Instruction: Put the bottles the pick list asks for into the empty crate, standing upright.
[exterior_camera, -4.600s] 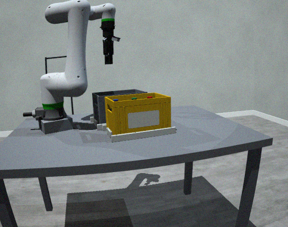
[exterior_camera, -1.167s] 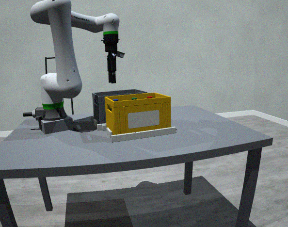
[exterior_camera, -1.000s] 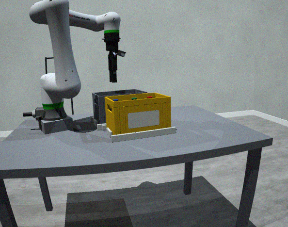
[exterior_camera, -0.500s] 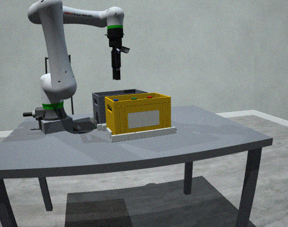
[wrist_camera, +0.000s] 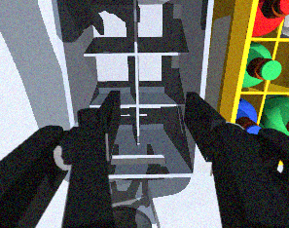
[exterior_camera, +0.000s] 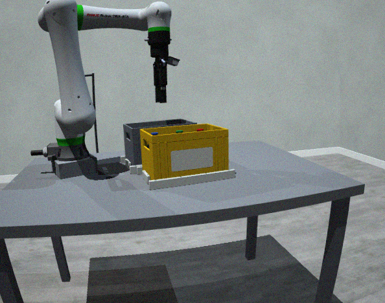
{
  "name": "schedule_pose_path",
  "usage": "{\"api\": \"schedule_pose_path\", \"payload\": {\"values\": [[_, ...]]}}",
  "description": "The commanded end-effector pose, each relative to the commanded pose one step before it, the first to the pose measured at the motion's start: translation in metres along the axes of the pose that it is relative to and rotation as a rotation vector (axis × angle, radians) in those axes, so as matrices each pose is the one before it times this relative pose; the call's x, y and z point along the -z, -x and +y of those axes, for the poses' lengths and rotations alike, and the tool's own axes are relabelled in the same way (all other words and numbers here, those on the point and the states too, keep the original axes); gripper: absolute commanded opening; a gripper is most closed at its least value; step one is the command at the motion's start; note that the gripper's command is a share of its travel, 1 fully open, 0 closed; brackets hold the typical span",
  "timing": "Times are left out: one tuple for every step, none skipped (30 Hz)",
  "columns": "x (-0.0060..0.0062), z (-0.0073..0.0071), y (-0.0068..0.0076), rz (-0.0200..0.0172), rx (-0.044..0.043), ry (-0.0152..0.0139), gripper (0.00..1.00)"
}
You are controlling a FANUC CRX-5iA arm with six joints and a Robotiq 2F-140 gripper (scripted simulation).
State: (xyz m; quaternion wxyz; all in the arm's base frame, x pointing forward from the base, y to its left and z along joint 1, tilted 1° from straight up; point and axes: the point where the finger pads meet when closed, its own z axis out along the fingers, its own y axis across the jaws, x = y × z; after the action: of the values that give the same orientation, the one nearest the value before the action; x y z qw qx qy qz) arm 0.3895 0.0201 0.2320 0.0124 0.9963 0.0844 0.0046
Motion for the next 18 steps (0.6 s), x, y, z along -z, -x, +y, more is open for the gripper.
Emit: {"api": "schedule_pose_path", "payload": {"values": [[0.00618, 0.01921, -0.00263, 0.00064, 0.00062, -0.00133, 0.44], [0.00138, 0.00478, -0.00046, 0.00000, 0.00000, 0.00002, 0.44], [0.00138, 0.00479, -0.00046, 0.00000, 0.00000, 0.00002, 0.44], [0.00138, 0.00479, -0.00046, 0.00000, 0.00000, 0.00002, 0.44], [0.00138, 0.00479, -0.00046, 0.00000, 0.00000, 0.00002, 0.44], [0.00138, 0.00479, -0.00046, 0.00000, 0.00000, 0.00001, 0.44], [0.00138, 0.00479, -0.00046, 0.00000, 0.00000, 0.00001, 0.44], [0.00138, 0.00479, -0.00046, 0.00000, 0.00000, 0.00001, 0.44], [0.00138, 0.00479, -0.00046, 0.00000, 0.00000, 0.00001, 0.44], [0.00138, 0.00479, -0.00046, 0.00000, 0.00000, 0.00001, 0.44], [0.00138, 0.00479, -0.00046, 0.00000, 0.00000, 0.00001, 0.44], [0.00000, 0.00000, 0.00000, 0.00000, 0.00000, 0.00000, 0.44], [0.00000, 0.00000, 0.00000, 0.00000, 0.00000, 0.00000, 0.44], [0.00140, 0.00480, -0.00048, -0.00001, 0.00000, 0.00001, 0.44], [0.00138, 0.00478, -0.00046, 0.00000, 0.00000, 0.00002, 0.44], [0.00138, 0.00478, -0.00046, 0.00000, 0.00000, 0.00002, 0.44], [0.00138, 0.00478, -0.00046, 0.00000, 0.00000, 0.00002, 0.44], [0.00138, 0.00478, -0.00046, 0.00000, 0.00000, 0.00002, 0.44]]}}
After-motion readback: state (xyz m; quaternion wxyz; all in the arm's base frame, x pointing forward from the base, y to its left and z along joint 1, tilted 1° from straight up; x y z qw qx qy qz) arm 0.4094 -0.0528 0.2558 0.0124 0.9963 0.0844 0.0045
